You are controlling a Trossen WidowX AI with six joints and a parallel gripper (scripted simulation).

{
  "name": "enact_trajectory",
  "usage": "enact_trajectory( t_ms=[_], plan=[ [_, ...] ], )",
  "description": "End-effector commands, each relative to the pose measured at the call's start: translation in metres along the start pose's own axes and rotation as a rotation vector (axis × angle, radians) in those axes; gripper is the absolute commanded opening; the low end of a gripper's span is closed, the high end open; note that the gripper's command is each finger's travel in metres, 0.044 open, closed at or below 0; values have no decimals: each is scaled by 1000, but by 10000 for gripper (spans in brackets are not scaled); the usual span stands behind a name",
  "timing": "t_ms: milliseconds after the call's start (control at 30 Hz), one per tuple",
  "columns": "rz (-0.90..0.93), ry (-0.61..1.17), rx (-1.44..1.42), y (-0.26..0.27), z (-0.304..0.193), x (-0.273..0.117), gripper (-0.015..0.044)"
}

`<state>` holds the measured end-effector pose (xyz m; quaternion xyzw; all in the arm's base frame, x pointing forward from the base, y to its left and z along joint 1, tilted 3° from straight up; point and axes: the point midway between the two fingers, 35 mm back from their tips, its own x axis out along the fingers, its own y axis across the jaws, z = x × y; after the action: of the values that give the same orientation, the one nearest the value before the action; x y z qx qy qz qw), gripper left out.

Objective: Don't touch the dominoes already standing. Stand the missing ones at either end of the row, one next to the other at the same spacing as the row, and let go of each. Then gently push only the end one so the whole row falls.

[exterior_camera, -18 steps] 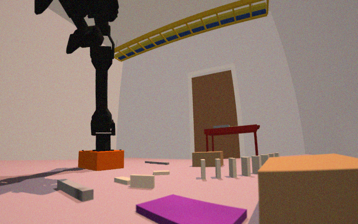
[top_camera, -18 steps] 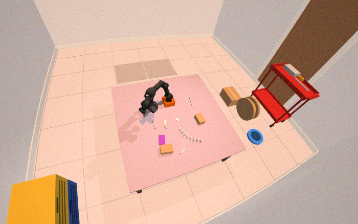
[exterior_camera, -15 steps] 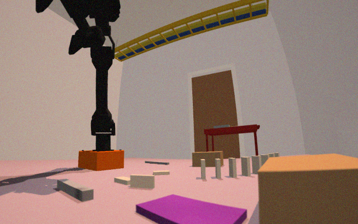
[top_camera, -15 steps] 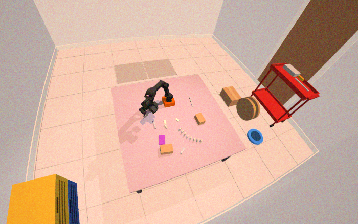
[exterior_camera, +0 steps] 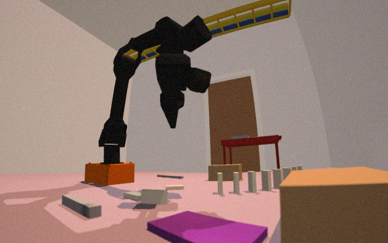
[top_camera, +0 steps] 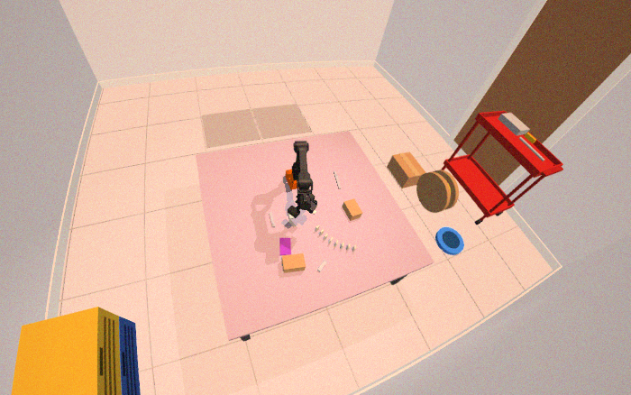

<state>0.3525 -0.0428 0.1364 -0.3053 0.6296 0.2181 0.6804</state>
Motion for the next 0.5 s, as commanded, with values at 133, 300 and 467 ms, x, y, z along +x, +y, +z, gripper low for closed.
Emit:
enact_trajectory(
  t_ms=[133,300,467],
  plan=[
    [76,20,-66,123,23,52,440],
    [93,33,-89,159,16,67,440],
    [93,33,-89,160,18,83,440]
  ],
)
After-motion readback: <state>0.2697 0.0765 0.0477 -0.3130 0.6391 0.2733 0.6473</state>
